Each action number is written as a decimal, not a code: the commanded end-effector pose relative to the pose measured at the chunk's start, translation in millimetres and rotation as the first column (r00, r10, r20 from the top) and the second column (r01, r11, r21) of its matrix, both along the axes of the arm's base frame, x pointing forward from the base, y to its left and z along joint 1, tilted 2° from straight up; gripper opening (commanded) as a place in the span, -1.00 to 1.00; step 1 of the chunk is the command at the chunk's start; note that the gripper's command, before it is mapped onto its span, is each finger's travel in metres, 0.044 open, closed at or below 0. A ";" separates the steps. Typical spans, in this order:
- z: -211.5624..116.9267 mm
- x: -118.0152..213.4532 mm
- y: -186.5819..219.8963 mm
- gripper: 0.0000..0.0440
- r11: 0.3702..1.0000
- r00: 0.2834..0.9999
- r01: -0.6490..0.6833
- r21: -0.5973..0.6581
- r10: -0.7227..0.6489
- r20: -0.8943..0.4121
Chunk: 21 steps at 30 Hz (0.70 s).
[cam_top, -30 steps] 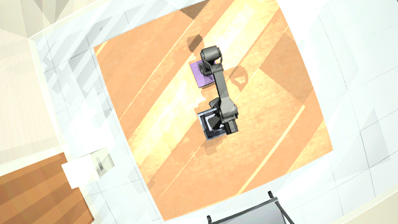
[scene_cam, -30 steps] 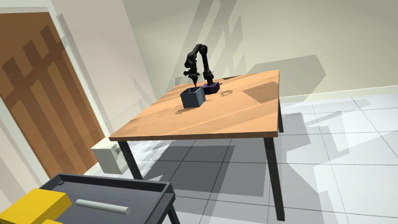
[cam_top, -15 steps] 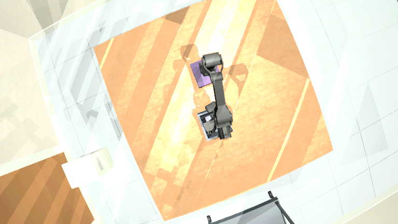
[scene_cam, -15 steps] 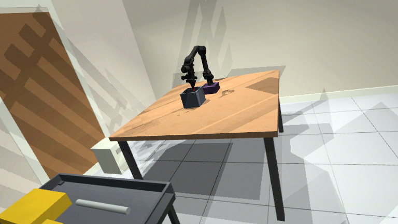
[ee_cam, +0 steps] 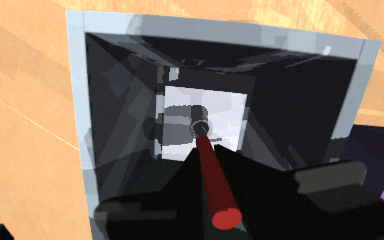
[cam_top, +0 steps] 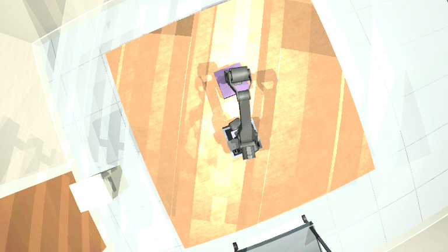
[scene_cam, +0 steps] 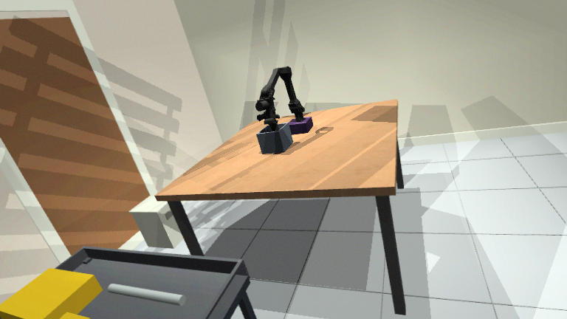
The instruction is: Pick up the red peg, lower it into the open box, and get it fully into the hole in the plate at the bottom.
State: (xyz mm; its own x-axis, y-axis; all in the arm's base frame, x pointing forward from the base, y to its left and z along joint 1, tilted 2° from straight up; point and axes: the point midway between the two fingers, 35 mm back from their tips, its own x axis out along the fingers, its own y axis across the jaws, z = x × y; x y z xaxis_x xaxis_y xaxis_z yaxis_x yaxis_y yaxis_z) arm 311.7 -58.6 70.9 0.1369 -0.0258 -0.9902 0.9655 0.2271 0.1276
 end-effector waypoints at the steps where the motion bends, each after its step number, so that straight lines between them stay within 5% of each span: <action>1: -14.8 -0.6 0.1 -1.00 1.000 1.000 -0.020 0.013 0.020 -0.021; 9: -31.9 2.6 -3.7 -0.98 0.999 0.998 -0.048 0.003 0.048 -0.041; 15: -40.1 4.1 -6.1 -0.49 0.998 0.996 -0.065 -0.004 0.065 -0.069; 21: -38.1 8.3 -6.1 -0.45 0.997 0.994 -0.077 0.021 0.078 -0.075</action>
